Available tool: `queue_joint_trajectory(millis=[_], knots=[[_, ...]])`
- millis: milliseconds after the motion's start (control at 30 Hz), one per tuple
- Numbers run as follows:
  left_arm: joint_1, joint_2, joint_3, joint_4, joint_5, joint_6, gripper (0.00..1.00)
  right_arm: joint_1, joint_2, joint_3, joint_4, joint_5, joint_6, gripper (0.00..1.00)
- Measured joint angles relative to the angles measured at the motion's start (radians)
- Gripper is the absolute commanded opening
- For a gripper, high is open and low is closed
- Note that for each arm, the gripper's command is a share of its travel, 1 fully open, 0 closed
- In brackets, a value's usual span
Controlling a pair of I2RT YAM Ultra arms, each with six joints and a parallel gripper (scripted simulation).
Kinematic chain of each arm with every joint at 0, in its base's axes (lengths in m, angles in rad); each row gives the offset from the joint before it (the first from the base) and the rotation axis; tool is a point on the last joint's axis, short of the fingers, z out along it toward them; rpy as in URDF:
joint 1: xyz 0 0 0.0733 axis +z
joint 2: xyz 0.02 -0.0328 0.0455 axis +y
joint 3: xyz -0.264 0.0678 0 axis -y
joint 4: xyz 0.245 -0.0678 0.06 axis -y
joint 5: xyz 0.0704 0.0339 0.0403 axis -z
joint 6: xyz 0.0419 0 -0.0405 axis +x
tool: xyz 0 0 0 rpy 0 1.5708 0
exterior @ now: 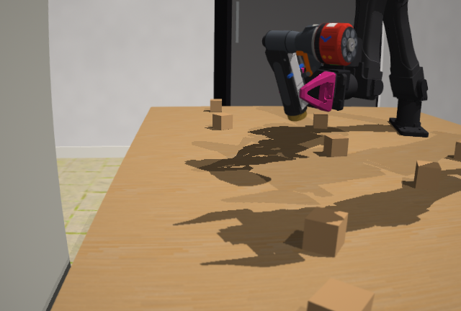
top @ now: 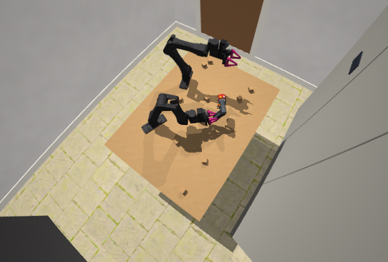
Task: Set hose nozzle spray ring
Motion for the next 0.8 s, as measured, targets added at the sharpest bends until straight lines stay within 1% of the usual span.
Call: queue_joint_trajectory(millis=[133,333,700,800], knots=[[-0.002,0.04,-0.038,0.077,0.113,-0.135,0.87,0.0,0.0,0.0,0.0,0.0,0.0,0.36],[-0.005,0.094,-0.094,0.188,0.254,-0.301,0.87,0.0,0.0,0.0,0.0,0.0,0.0,0.36],[-0.007,0.23,-0.225,0.415,0.575,-0.667,0.87,0.0,0.0,0.0,0.0,0.0,0.0,0.36],[-0.008,0.257,-0.252,0.457,0.643,-0.744,0.87,0.0,0.0,0.0,0.0,0.0,0.0,0.36]])
